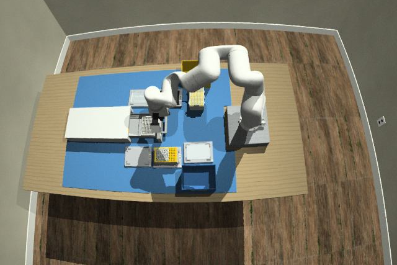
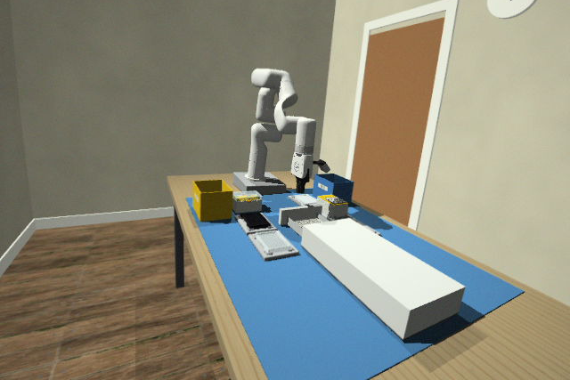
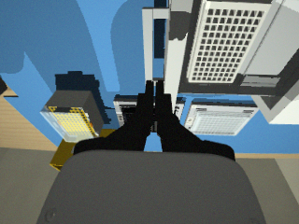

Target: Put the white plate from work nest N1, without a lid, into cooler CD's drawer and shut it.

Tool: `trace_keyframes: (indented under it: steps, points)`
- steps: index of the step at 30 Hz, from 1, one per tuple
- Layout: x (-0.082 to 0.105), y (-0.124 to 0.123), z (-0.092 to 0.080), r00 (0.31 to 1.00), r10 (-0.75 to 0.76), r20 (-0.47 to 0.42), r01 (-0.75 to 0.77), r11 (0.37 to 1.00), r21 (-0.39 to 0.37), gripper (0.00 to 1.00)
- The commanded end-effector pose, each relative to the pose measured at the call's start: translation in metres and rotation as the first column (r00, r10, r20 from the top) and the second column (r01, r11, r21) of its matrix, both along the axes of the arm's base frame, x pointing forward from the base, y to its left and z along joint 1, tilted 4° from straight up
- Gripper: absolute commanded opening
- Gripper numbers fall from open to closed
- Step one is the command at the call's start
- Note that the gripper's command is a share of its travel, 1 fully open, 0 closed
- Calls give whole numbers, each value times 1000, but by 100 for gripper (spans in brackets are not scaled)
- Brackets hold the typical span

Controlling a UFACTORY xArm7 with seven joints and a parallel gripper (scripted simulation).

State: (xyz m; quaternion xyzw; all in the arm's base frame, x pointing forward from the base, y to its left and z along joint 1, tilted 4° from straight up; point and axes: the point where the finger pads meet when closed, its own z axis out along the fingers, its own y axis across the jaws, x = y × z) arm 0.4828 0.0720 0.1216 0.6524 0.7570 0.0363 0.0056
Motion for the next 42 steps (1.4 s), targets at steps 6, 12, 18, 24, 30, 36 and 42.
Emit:
trace_keyframes:
  steps: [6, 12, 18, 24, 30, 36, 42]
  points:
    - [-43, -6, -7, 1000, 0, 8, 0, 1000, 2, 0]
    - [-53, -8, -10, 1000, 0, 7, 0, 1000, 2, 0]
    - [-53, -8, -10, 1000, 0, 7, 0, 1000, 2, 0]
    - [-53, -7, -18, 1000, 0, 7, 0, 1000, 2, 0]
    - [-53, -7, -25, 1000, 0, 7, 0, 1000, 2, 0]
    - [-52, -6, -35, 1000, 0, 7, 0, 1000, 2, 0]
    - [-51, -6, -43, 1000, 0, 7, 0, 1000, 2, 0]
